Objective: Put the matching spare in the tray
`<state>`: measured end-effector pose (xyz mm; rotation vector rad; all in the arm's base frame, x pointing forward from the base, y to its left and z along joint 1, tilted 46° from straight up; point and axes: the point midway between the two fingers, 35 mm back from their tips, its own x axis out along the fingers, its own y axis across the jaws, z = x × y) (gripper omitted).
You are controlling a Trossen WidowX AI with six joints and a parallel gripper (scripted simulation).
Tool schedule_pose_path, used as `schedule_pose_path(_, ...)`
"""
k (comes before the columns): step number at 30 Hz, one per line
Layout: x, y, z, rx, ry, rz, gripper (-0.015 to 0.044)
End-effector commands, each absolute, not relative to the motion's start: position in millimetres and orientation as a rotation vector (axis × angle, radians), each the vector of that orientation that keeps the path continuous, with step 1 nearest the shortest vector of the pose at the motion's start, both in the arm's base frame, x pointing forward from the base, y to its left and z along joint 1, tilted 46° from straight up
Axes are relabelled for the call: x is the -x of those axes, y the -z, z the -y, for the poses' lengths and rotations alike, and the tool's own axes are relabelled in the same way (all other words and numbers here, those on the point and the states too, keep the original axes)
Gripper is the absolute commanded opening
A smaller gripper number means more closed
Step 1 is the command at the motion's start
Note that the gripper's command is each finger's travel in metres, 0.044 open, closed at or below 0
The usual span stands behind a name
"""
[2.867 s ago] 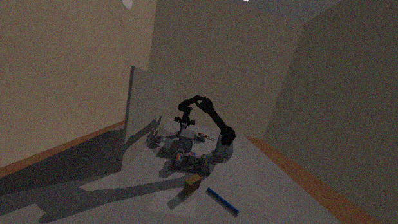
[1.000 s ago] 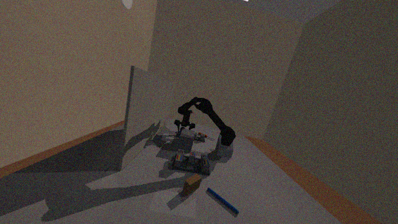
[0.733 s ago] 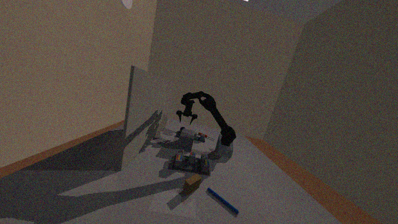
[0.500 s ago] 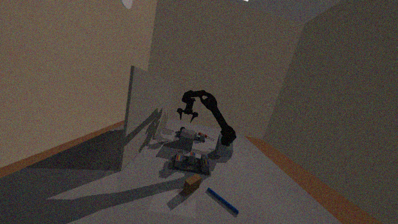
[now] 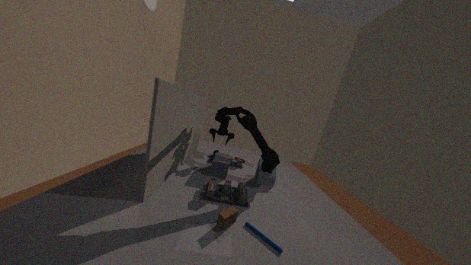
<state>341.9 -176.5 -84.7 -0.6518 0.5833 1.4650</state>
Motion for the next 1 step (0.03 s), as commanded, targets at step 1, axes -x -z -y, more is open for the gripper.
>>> schedule_pose_path(1, -341.4, 86.2, 175.5, 0.647, -1.466, -0.585, 0.044)
